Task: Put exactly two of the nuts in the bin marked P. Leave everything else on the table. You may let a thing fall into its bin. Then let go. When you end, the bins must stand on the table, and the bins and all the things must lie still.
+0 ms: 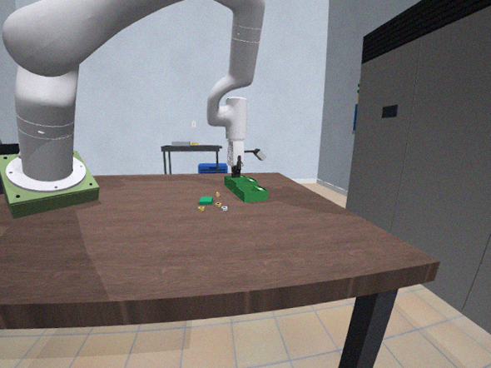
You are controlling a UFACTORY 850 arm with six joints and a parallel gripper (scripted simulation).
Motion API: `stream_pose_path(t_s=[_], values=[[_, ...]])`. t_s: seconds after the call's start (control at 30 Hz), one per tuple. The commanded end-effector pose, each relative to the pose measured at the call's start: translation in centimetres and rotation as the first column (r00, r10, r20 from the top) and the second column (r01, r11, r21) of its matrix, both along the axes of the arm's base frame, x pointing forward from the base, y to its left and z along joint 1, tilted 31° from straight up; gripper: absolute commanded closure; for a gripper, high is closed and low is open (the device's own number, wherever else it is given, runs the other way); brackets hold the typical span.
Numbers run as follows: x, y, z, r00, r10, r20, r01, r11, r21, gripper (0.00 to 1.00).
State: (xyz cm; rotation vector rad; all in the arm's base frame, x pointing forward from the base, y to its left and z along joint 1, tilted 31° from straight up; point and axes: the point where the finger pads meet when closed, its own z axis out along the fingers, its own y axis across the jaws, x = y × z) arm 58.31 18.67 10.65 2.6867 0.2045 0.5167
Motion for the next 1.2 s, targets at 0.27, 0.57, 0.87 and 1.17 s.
stream_pose_path(t_s=[0.27,0.57,0.87,1.17], values=[[0.0,0.1,0.1,1.000,0.000,0.001,0.000,1.000,0.001,0.93],[0.0,0.1,0.1,1.000,0.000,0.001,0.000,1.000,0.001,0.93],[-0.2,0.3,0.6,1.000,0.000,0.001,0.000,1.000,0.001,0.93],[-0.7,0.7,1.7,1.000,0.000,0.001,0.000,1.000,0.001,0.93]])
